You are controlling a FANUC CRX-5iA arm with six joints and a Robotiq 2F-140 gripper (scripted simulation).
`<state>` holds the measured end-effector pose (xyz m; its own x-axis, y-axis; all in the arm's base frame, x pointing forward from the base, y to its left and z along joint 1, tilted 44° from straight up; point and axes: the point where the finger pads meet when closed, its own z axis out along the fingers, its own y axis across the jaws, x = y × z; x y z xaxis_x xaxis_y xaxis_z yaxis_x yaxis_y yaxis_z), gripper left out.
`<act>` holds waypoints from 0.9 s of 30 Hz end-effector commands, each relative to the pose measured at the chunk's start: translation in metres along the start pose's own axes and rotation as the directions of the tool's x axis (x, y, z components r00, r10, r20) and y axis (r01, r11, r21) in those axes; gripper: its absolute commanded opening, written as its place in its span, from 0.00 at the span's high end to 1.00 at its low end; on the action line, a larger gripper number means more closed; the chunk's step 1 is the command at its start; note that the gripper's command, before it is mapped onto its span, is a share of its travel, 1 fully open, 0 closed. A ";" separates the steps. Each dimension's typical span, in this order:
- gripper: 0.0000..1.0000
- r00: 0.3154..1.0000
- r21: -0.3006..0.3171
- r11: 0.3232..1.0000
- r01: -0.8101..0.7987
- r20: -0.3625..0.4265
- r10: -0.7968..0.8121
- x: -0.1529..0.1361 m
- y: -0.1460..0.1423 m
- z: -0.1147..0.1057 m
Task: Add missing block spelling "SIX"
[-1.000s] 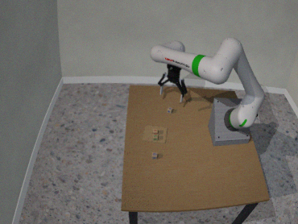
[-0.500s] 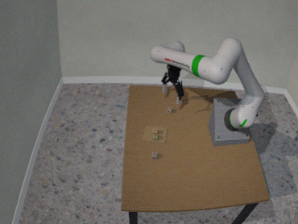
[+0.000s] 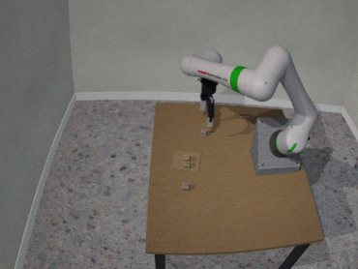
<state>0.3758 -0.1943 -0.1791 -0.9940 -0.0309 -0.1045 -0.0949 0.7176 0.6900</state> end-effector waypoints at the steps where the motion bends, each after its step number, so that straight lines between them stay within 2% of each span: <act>1: 0.00 0.990 0.002 0.990 -0.139 -0.004 0.139 0.000 0.000 0.001; 7: 0.00 0.951 0.003 0.951 -0.310 -0.004 0.310 0.000 0.000 0.002; 13: 0.00 0.880 0.004 0.880 -0.474 -0.003 0.474 0.000 0.000 0.003; 15: 0.00 0.880 0.004 0.880 -0.474 -0.003 0.474 0.000 0.000 0.003; 21: 0.00 0.810 0.004 0.810 -0.586 -0.003 0.586 0.000 0.000 0.004; 27: 0.00 0.783 0.004 0.783 -0.622 -0.002 0.622 0.000 0.000 0.004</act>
<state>0.3758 -0.1911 -0.1823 -0.8439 0.4134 0.3418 0.5341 0.5885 0.6069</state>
